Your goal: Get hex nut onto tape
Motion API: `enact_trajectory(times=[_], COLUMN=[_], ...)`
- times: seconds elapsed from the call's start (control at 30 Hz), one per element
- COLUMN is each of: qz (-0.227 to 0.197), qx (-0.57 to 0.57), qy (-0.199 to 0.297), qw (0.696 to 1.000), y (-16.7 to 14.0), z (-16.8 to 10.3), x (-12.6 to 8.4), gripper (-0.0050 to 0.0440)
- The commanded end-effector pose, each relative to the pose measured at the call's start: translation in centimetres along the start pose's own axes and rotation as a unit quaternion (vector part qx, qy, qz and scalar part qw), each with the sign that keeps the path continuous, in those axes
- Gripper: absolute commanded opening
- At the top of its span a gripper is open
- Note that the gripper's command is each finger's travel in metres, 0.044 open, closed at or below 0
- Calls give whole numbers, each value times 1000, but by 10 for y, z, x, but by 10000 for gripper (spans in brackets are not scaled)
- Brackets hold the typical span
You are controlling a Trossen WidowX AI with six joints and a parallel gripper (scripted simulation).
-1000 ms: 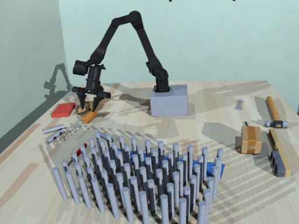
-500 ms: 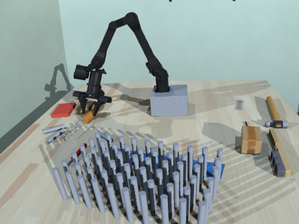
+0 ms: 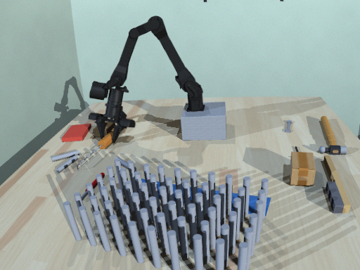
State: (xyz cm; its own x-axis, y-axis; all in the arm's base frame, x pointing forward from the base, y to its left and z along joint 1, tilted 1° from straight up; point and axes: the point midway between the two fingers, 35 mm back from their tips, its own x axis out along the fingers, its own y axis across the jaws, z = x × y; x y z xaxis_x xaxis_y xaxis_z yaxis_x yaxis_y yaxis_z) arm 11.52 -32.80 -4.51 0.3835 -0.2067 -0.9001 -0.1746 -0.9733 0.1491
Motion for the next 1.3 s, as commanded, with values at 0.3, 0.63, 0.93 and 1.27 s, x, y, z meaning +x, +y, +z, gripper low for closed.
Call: enact_trajectory(times=[0.3,0.63,0.93,1.27], qz=[12,22,23,25], qx=[-4,-7,-8,-9], qy=[5,9,10,11], qw=[1000,1000,1000,1000], y=[7,17,32,37], z=[-4,-13,-37,-65], x=[-5,-17,-63,-131], gripper=[169,33,-2,-20])
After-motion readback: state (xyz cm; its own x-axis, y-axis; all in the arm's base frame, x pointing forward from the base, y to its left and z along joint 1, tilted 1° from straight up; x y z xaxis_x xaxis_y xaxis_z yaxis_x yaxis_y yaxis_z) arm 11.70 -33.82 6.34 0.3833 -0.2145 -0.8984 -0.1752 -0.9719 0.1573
